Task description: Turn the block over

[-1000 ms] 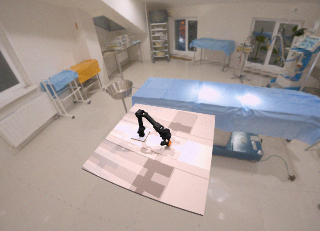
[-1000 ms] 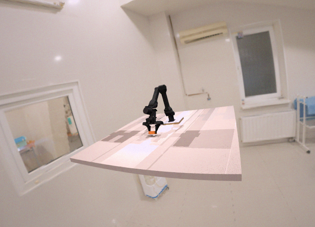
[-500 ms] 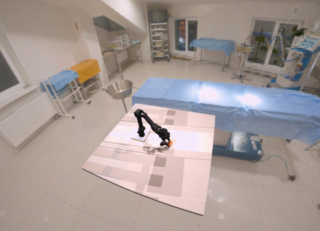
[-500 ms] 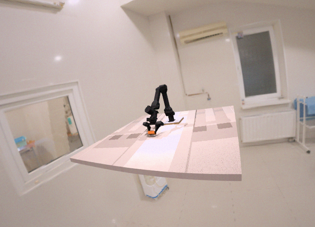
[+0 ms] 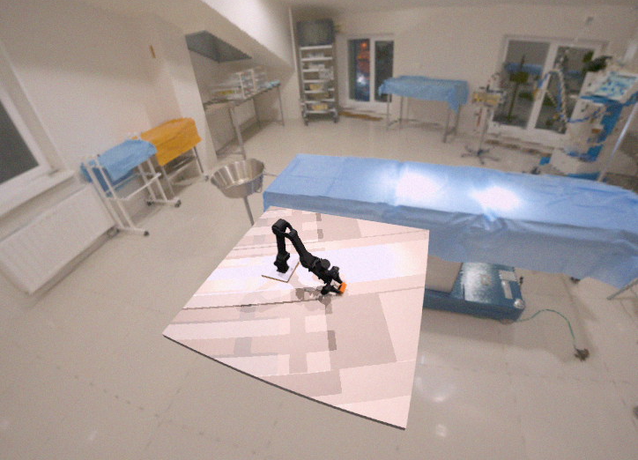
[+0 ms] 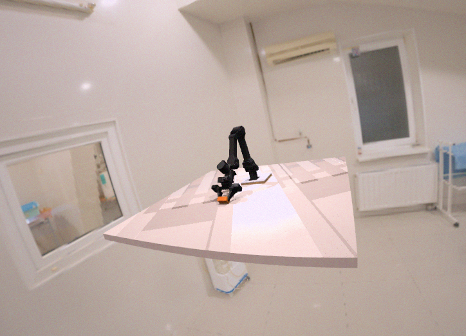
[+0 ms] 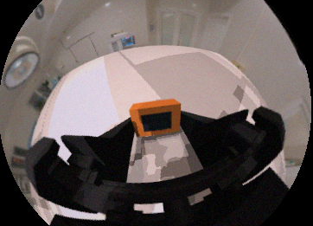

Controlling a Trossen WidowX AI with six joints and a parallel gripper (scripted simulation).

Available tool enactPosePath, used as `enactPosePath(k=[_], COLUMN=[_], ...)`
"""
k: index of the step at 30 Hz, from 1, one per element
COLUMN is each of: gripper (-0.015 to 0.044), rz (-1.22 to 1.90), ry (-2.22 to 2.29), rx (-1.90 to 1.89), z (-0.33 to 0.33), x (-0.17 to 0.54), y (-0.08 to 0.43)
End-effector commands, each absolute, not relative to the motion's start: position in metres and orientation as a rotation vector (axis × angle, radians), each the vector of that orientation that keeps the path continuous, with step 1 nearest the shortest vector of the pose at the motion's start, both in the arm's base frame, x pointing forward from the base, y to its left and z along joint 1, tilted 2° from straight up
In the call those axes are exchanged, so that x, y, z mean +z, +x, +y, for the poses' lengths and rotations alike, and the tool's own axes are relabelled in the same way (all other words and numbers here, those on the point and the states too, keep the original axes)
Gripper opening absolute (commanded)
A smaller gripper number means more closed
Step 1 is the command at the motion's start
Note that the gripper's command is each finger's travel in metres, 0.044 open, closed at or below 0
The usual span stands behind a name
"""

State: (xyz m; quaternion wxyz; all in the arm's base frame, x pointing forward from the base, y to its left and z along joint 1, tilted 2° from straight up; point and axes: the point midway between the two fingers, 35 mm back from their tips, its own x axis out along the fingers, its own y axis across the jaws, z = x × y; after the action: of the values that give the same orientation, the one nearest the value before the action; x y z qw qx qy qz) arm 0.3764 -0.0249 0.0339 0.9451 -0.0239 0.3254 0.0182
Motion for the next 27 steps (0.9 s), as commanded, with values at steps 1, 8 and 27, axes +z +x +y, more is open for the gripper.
enactPosePath(k=[1, 8, 27], gripper=[0.0, 0.0, 0.0], rz=[0.638, 0.538, 0.34], ry=[-0.041, -0.04, -0.044], rx=[0.041, 0.044, 0.052], z=[-0.024, -0.024, -0.022], x=[0.024, 0.021, 0.032], y=[0.372, 0.368, 0.35])
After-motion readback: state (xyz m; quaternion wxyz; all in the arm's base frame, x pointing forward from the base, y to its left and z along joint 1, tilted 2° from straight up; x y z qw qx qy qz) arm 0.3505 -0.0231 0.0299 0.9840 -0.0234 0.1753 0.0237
